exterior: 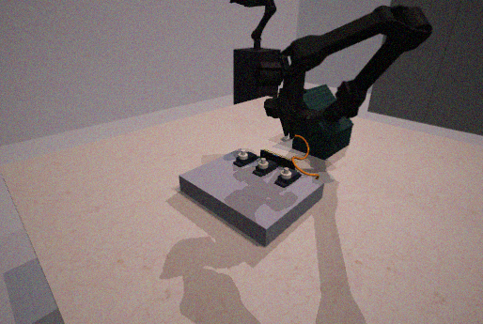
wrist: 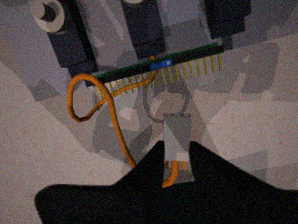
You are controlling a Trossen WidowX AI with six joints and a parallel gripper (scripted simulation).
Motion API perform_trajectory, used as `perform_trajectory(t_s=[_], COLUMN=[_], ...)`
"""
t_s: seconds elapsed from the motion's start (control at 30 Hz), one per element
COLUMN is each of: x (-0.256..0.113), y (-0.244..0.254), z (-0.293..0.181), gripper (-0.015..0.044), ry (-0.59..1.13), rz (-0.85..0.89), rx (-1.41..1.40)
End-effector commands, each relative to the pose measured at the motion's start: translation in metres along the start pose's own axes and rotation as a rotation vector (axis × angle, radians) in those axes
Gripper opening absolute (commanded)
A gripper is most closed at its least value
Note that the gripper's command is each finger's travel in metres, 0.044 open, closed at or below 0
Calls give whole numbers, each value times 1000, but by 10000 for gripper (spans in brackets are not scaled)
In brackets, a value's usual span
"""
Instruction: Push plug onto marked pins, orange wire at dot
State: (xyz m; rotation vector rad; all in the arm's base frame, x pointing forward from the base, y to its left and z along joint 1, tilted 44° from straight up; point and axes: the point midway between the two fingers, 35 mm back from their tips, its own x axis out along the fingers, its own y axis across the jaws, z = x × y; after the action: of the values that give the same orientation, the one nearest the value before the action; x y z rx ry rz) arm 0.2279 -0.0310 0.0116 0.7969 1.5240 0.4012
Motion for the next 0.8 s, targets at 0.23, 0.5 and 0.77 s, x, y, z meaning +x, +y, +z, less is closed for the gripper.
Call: perform_trajectory(t_s=[0.23, 0.5, 0.77], x=[7, 41, 43], y=[-9, -9, -7], z=[-23, -24, -17], gripper=[0, 0, 0], ry=[-2, -2, -2], rz=[2, 4, 5], rx=[-235, -239, -240])
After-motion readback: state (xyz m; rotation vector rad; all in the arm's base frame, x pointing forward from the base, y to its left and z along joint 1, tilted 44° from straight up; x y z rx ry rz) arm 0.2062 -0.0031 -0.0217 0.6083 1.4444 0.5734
